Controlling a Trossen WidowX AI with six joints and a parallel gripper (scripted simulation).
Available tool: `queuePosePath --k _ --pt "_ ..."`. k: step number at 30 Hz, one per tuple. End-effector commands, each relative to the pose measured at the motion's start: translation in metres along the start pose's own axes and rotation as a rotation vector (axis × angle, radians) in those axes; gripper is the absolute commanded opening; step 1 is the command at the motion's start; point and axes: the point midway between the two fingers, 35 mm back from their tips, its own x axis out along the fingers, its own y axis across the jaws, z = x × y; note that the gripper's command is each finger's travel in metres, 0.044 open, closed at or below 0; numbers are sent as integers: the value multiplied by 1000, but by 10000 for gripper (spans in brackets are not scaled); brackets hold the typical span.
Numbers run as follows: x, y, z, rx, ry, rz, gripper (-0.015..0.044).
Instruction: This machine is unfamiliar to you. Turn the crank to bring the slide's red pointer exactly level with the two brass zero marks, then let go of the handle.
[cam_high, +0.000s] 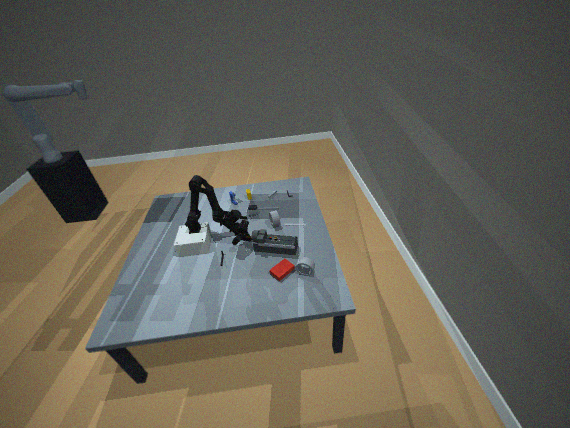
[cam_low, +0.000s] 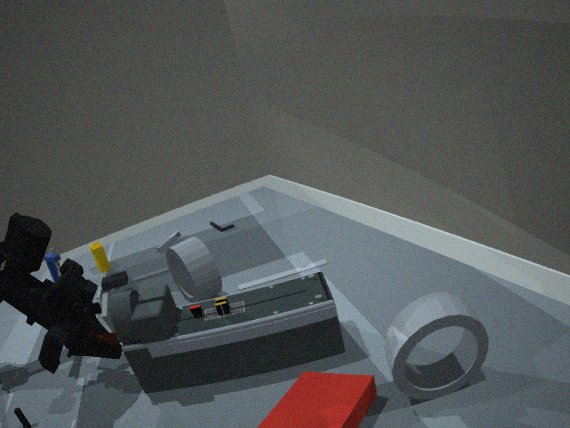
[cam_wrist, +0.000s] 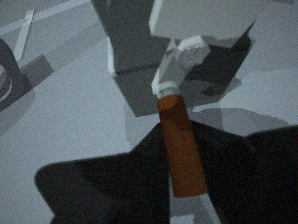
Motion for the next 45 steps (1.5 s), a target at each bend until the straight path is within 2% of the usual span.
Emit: queuePosePath --k 1,45 --pt "-3 9 3 -7 -4 21 0" --pt "-33 14 33 -7 -5 21 0"
